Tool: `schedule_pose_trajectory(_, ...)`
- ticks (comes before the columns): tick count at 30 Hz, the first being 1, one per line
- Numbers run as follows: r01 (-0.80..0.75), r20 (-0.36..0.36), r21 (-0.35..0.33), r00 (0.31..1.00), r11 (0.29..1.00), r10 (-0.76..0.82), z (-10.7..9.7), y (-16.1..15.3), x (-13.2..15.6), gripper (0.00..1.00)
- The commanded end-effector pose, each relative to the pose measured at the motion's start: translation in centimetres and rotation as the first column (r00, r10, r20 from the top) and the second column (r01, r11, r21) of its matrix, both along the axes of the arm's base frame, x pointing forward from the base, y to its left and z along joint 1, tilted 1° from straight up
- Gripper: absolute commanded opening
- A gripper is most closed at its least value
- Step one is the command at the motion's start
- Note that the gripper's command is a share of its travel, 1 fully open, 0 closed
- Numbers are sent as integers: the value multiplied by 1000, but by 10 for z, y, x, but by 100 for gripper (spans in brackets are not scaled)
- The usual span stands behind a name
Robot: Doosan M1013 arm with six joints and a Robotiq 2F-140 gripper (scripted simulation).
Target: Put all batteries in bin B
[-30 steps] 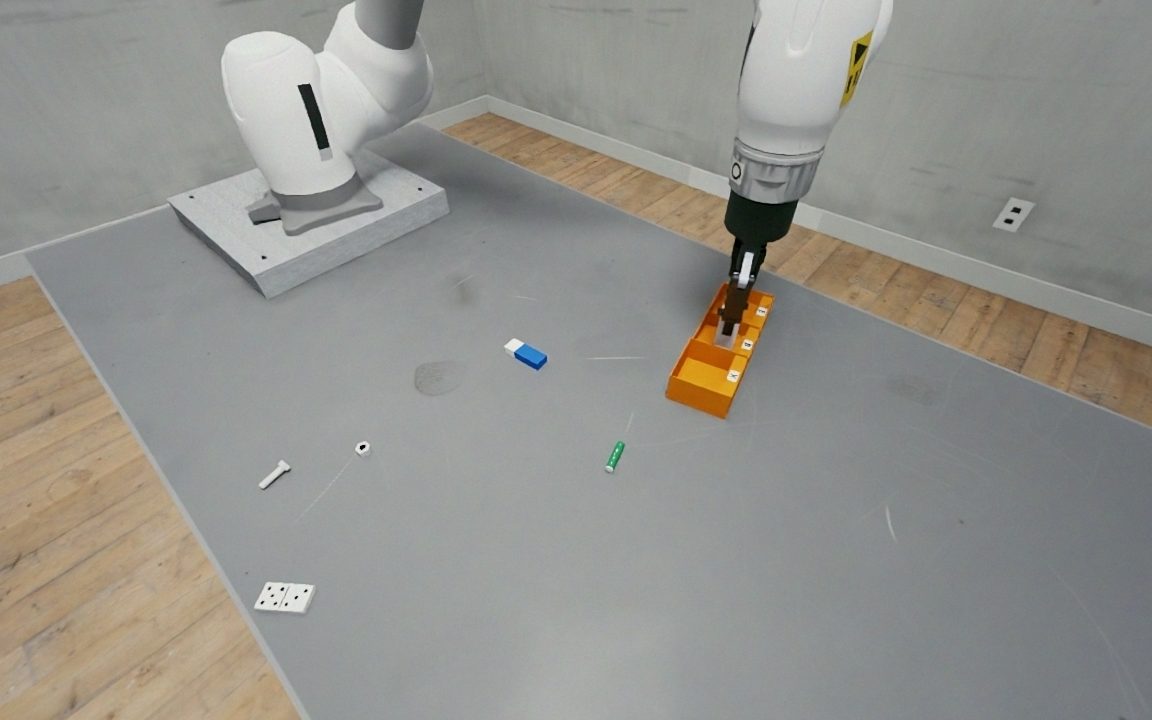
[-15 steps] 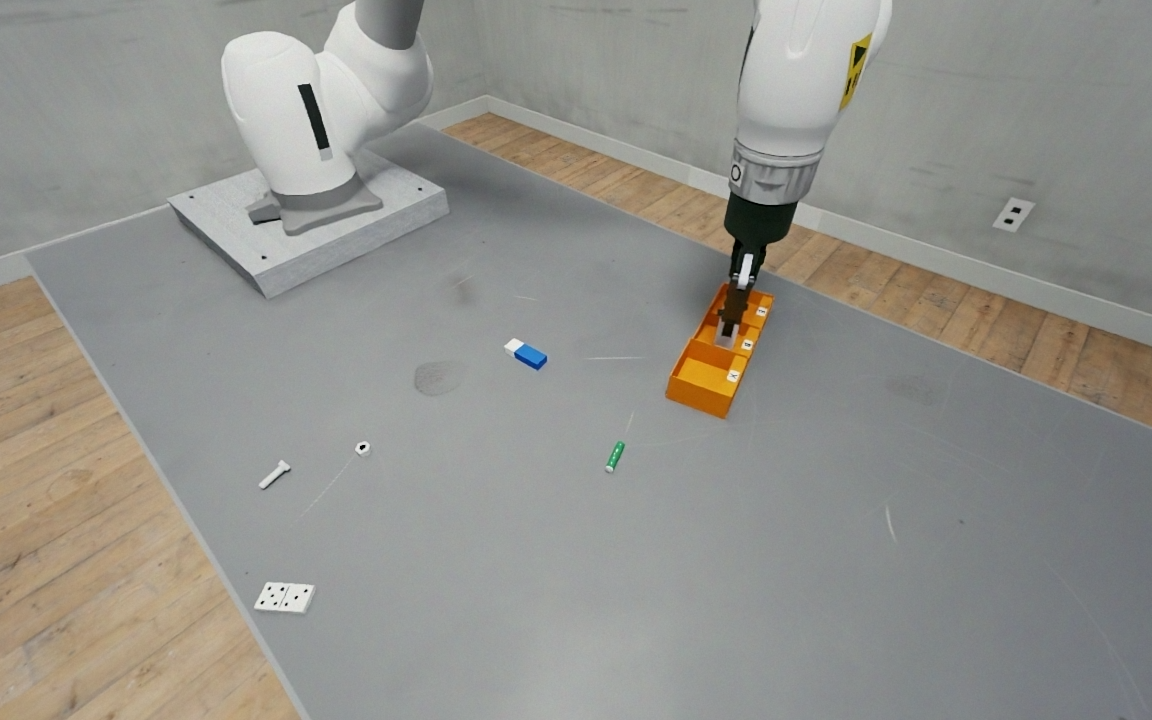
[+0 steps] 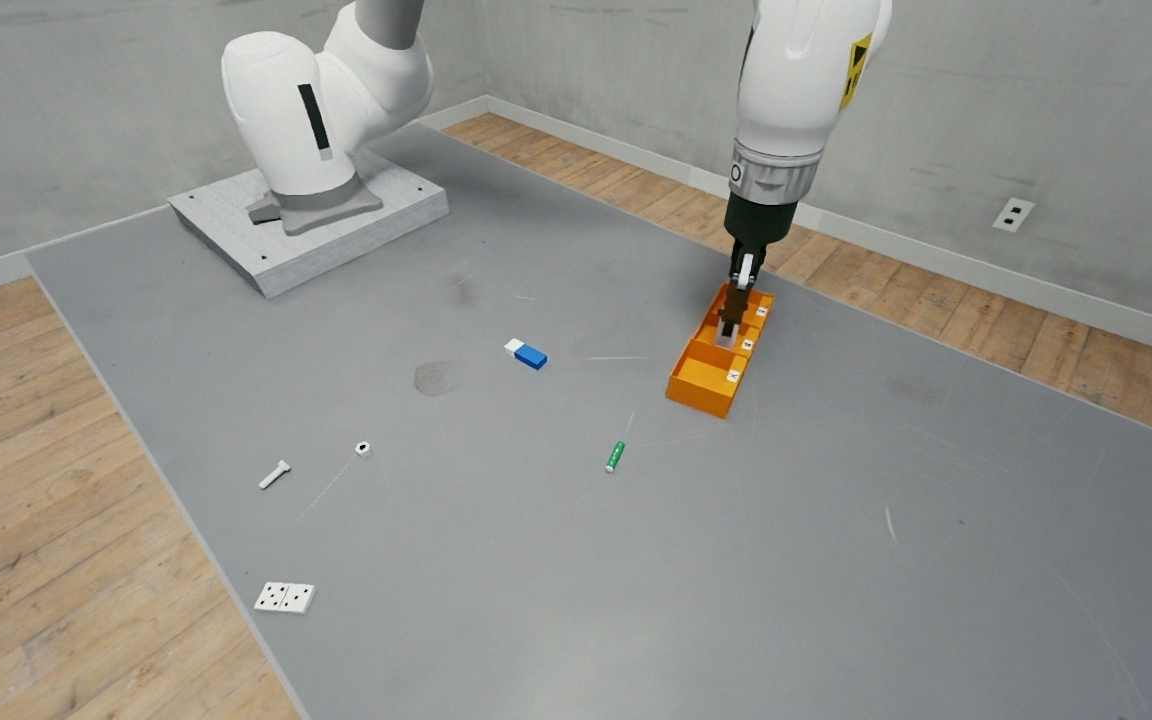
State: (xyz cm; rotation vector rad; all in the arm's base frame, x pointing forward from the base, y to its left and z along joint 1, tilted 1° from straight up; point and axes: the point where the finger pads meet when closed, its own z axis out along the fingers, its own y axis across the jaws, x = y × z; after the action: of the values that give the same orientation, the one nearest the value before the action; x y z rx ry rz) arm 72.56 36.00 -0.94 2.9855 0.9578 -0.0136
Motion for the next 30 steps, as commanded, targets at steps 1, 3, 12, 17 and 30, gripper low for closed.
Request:
schedule_pose_trajectory(1,0,1,1,1000,1000,0,1,0,0,15)
schedule_pose_trajectory(3,0,1,1,1000,1000,0,1,0,0,15)
schedule_pose_trajectory(12,0,1,1,1000,1000,0,1,0,0,15)
schedule_pose_trajectory(17,0,1,1,1000,1000,0,4,0,0,15)
schedule_pose_trajectory(30,0,1,1,1000,1000,0,18,0,1,15)
